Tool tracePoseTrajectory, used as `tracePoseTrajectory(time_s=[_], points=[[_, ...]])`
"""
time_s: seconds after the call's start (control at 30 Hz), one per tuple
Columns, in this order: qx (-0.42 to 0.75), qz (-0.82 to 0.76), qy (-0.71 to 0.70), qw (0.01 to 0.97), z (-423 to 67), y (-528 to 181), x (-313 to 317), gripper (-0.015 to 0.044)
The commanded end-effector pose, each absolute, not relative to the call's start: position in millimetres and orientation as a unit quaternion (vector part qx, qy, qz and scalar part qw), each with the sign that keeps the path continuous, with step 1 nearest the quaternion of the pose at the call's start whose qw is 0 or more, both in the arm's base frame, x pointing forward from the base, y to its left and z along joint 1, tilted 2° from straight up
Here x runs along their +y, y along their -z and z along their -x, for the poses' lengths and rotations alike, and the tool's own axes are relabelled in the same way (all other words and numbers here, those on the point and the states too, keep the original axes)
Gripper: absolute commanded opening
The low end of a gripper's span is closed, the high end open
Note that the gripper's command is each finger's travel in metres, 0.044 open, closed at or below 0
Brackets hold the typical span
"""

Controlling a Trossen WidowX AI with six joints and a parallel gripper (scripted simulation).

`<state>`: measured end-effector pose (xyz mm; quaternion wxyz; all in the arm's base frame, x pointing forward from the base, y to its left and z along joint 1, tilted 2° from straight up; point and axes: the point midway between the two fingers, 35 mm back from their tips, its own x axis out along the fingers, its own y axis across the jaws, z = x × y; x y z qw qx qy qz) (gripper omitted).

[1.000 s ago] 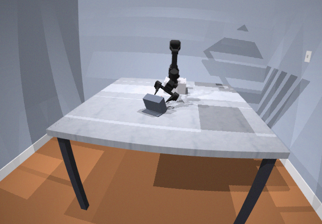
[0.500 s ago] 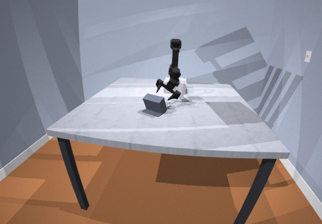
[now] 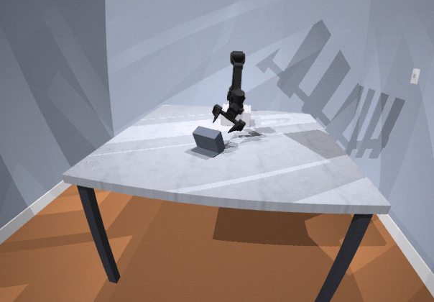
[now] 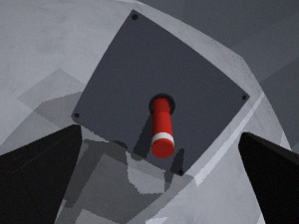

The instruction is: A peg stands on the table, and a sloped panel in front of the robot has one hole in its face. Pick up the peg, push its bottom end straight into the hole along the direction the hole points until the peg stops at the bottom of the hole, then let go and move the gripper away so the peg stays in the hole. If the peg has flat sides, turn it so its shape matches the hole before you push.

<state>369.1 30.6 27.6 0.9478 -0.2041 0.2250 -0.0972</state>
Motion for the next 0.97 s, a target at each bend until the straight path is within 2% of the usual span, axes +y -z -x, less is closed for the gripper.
tracePoseTrajectory(time_s=[0.0, 0.93], points=[[0.225, 0.203, 0.099, 0.948, -364.6, -29.6, 31.6, 0.0440], [0.224, 0.203, 0.098, 0.948, -339.7, -41.7, 42.3, 0.0440]])
